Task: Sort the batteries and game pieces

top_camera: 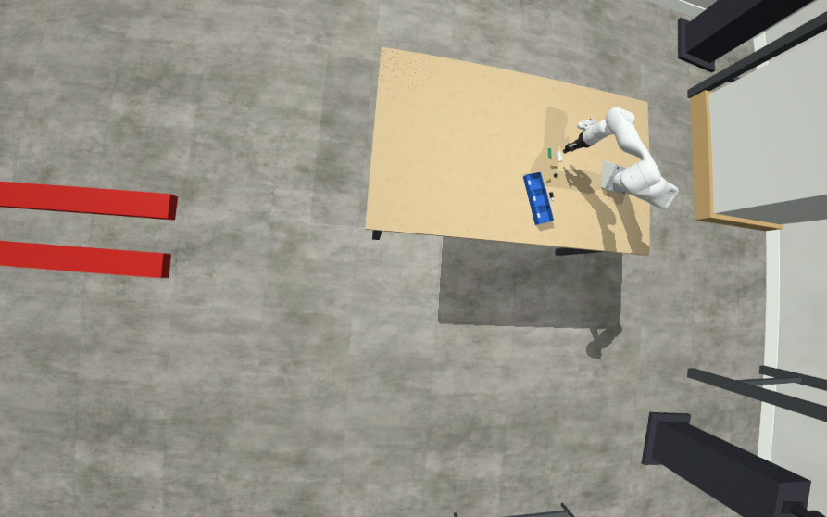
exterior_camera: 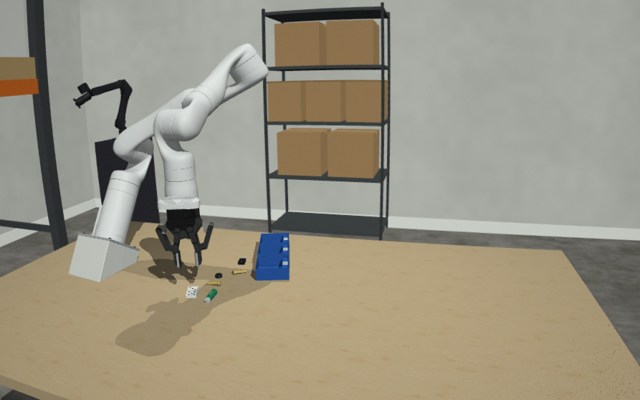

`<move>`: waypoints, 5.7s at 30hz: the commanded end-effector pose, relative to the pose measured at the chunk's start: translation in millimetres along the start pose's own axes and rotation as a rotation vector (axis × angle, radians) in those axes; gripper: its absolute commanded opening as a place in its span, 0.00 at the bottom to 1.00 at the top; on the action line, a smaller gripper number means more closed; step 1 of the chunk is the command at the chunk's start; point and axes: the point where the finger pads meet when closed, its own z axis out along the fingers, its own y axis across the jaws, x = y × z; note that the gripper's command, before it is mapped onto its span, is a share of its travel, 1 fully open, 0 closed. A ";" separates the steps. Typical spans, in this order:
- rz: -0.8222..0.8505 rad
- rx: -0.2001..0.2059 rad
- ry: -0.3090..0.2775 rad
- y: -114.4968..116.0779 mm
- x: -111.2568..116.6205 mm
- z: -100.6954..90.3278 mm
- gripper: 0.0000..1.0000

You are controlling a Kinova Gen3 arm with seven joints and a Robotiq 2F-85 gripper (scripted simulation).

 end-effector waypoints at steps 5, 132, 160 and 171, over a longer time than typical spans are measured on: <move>0.004 0.003 0.003 -1.6 -0.5 -0.9 0.41; 0.004 0.003 0.003 0.2 -0.5 6.2 0.21; 0.004 0.003 0.003 0.2 -0.5 6.2 0.21; 0.004 0.003 0.003 0.2 -0.5 6.2 0.21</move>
